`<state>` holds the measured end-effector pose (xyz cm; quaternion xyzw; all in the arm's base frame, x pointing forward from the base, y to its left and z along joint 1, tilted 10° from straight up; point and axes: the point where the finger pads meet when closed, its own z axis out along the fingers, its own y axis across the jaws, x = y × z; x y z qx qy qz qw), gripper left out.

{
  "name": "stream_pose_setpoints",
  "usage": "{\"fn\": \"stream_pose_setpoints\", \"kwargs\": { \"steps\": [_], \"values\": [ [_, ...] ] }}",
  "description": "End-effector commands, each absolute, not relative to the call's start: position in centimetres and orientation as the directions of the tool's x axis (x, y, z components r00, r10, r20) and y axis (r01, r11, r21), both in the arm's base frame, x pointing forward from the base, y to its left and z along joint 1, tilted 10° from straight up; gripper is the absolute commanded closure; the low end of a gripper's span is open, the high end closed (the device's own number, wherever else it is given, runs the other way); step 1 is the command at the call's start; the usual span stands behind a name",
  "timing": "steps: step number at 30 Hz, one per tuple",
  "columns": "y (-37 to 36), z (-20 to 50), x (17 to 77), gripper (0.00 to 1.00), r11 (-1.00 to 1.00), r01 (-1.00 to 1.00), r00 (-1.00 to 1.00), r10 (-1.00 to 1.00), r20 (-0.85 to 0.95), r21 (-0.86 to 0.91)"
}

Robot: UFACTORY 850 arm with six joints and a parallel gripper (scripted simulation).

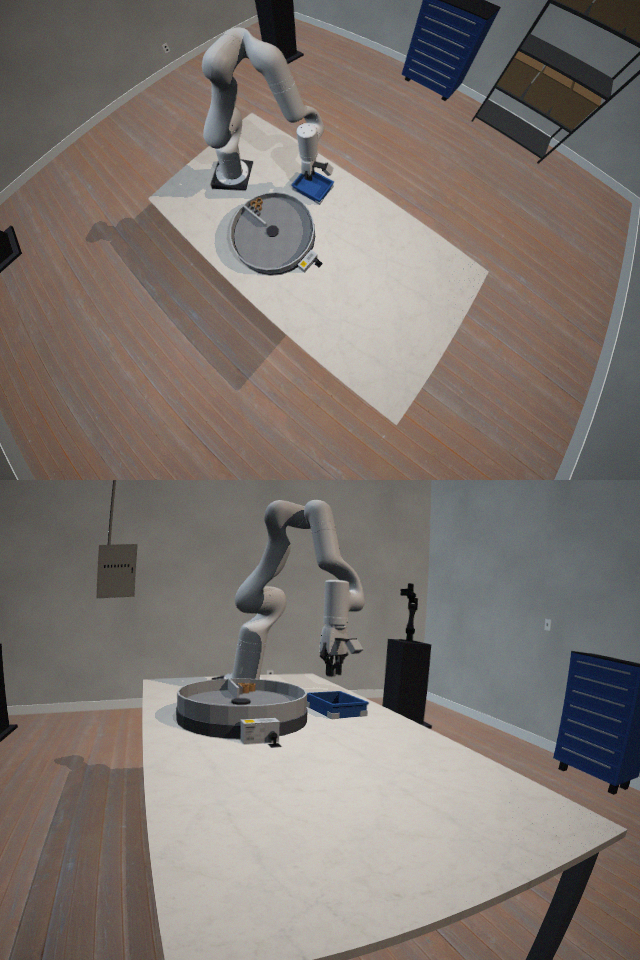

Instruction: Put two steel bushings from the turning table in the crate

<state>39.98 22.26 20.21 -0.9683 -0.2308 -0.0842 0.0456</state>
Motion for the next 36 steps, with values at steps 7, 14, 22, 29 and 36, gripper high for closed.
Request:
{"fn": "stream_pose_setpoints", "kwargs": {
  "steps": [7,14,22,29,36],
  "values": [
    [24.7,20.6,40.6,1.00,-0.892,0.450,0.881,0.438,0.179,-0.032],
    [24.7,20.6,40.6,1.00,-0.892,0.450,0.881,0.438,0.179,-0.032],
    [24.8,20.5,40.6,1.00,-0.892,0.450,0.881,0.438,0.179,-0.032],
    [24.9,19.2,40.7,1.00,-0.892,0.450,0.881,0.438,0.179,-0.032],
    [25.4,15.3,41.3,1.00,-0.892,0.450,0.881,0.438,0.179,-0.032]
  ]
}}
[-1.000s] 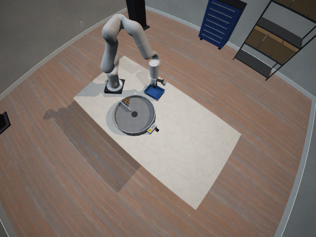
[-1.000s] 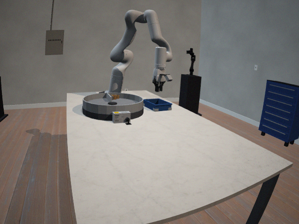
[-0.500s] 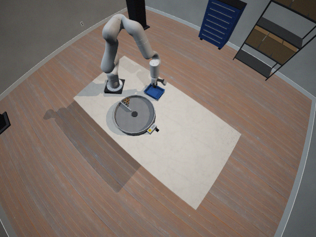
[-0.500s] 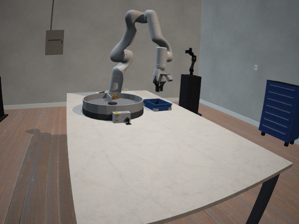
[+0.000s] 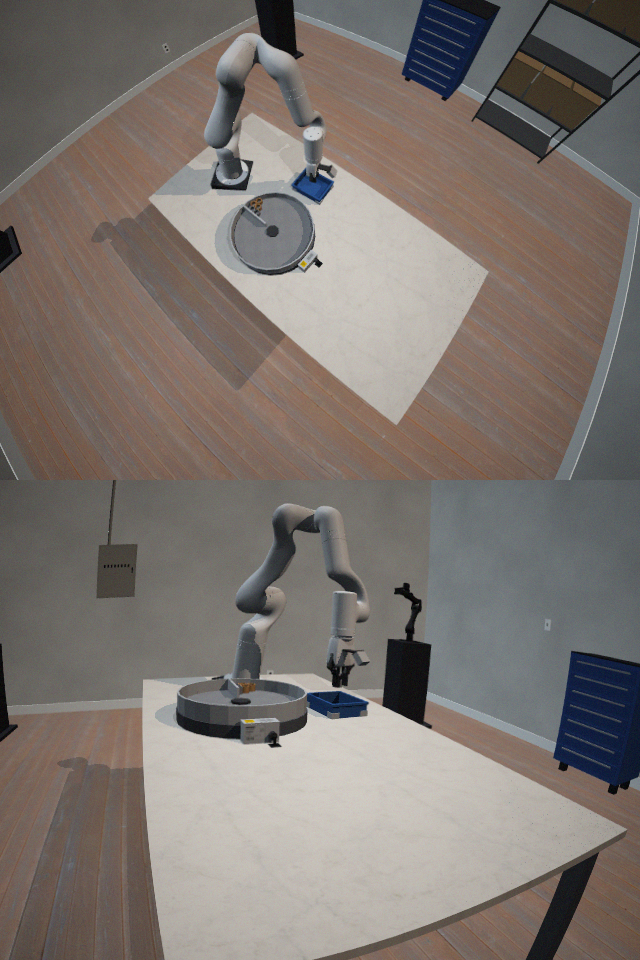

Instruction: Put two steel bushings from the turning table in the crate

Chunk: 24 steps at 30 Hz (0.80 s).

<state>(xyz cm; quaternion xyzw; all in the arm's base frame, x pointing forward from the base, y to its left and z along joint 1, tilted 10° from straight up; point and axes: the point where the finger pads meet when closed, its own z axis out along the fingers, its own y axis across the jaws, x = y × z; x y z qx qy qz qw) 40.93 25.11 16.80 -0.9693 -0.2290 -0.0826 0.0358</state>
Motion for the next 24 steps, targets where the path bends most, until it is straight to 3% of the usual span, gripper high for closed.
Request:
{"fn": "stream_pose_setpoints", "kwargs": {
  "steps": [1,24],
  "values": [
    [25.4,14.8,41.3,1.00,-0.892,0.450,0.881,0.438,0.179,-0.032],
    [25.6,13.5,41.5,1.00,-0.892,0.450,0.881,0.438,0.179,-0.032]
  ]
}}
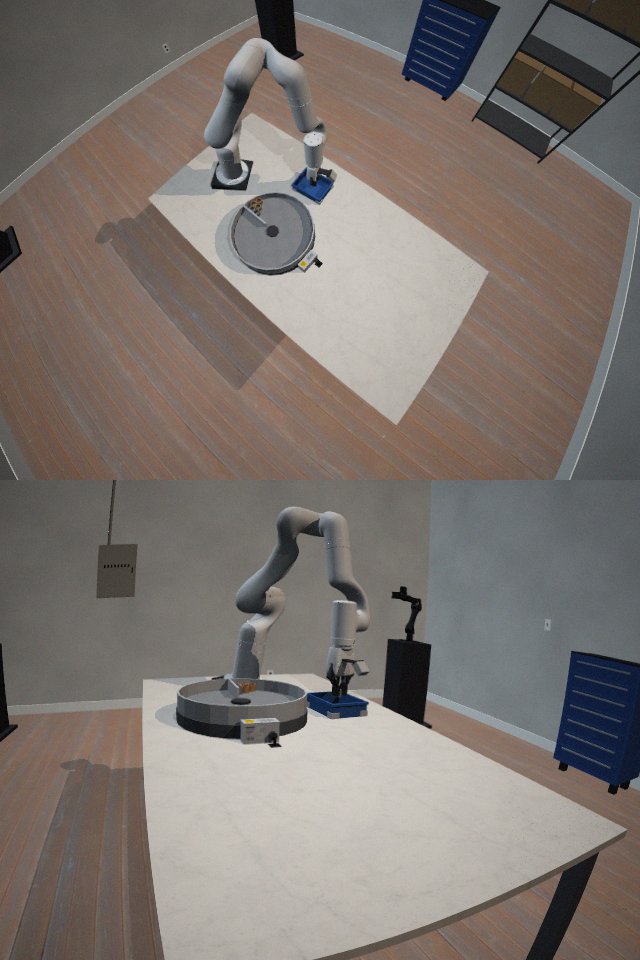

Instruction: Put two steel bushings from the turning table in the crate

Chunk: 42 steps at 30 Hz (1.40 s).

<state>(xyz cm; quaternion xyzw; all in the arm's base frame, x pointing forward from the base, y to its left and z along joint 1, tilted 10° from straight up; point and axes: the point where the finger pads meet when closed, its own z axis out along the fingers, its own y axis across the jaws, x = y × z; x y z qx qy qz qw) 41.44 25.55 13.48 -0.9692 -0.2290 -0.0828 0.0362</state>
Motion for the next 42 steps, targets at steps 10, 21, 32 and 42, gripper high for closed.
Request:
{"fn": "stream_pose_setpoints", "kwargs": {
  "steps": [10,21,32,42],
  "values": [
    [25.7,12.8,41.6,1.00,-0.892,0.450,0.881,0.438,0.179,-0.032],
    [25.8,11.3,41.8,1.00,-0.892,0.450,0.881,0.438,0.179,-0.032],
    [26.0,9.7,42.0,1.00,-0.892,0.450,0.881,0.438,0.179,-0.032],
    [26.0,9.4,42.0,1.00,-0.892,0.450,0.881,0.438,0.179,-0.032]
  ]
}}
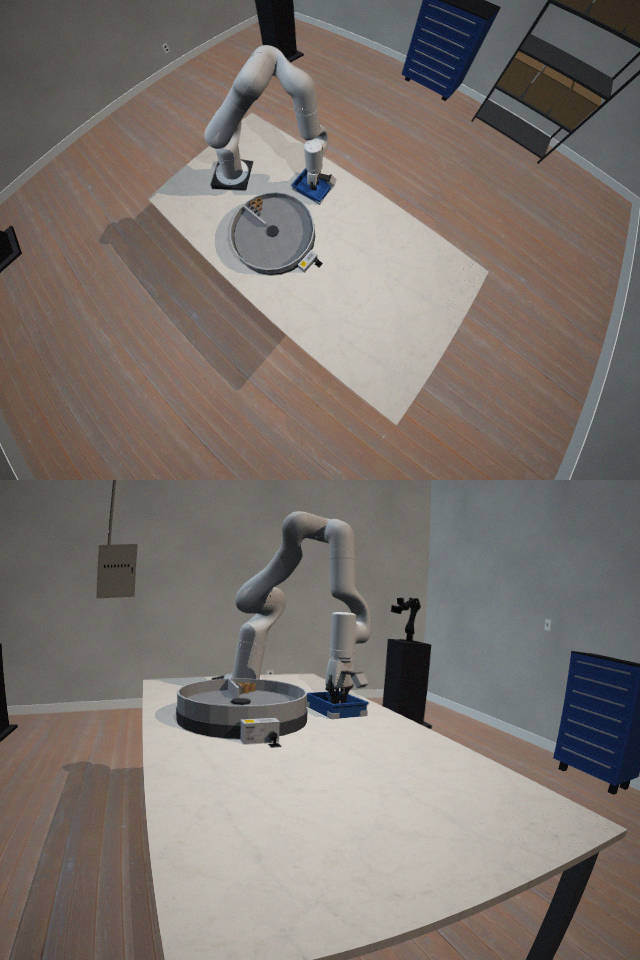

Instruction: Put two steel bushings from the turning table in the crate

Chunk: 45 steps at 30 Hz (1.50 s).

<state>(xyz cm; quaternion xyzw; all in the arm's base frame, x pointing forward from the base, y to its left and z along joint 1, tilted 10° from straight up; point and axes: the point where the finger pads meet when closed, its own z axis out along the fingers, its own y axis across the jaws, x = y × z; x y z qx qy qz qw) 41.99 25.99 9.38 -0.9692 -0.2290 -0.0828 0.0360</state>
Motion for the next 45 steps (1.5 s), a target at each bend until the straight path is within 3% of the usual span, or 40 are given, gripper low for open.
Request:
{"fn": "stream_pose_setpoints", "kwargs": {
  "steps": [1,45],
  "values": [
    [26.03,9.40,42.05,1.00,-0.892,0.450,0.881,0.438,0.179,-0.032],
    [26.09,8.82,42.13,1.00,-0.892,0.450,0.881,0.438,0.179,-0.032]
  ]
}}
